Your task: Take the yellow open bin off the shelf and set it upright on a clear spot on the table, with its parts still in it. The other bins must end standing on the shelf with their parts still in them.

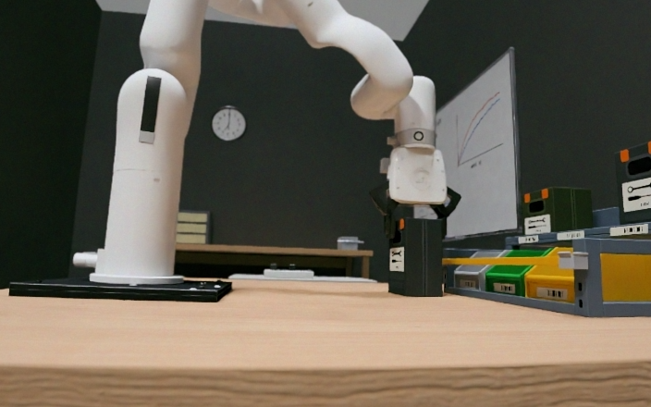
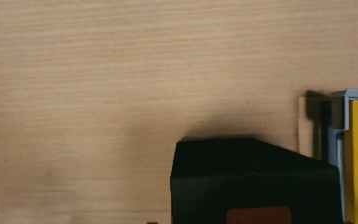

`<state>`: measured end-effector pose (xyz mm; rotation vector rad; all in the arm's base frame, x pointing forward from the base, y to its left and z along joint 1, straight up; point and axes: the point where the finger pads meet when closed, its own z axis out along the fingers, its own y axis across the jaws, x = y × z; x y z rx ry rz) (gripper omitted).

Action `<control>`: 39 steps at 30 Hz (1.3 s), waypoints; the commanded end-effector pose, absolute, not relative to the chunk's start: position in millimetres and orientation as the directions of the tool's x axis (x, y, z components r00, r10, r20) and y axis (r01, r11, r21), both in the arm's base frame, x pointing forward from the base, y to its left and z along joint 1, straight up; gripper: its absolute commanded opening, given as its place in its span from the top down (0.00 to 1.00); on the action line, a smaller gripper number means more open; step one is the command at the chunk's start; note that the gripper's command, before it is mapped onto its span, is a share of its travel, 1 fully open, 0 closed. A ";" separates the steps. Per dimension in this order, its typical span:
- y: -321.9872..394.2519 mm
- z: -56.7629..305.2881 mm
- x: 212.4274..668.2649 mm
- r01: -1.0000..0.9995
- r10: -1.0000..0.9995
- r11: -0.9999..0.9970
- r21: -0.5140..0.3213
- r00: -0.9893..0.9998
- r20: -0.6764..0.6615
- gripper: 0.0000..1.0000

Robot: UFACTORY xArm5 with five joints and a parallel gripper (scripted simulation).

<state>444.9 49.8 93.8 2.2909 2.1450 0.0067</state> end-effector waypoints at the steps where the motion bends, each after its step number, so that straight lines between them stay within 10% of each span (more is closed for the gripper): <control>1: 50.0 95.1 446.1 0.998 0.998 -0.066 0.009 0.066 0.002 0.00; 39: 49.8 148.0 445.7 0.998 0.998 -0.066 0.009 0.066 0.002 0.00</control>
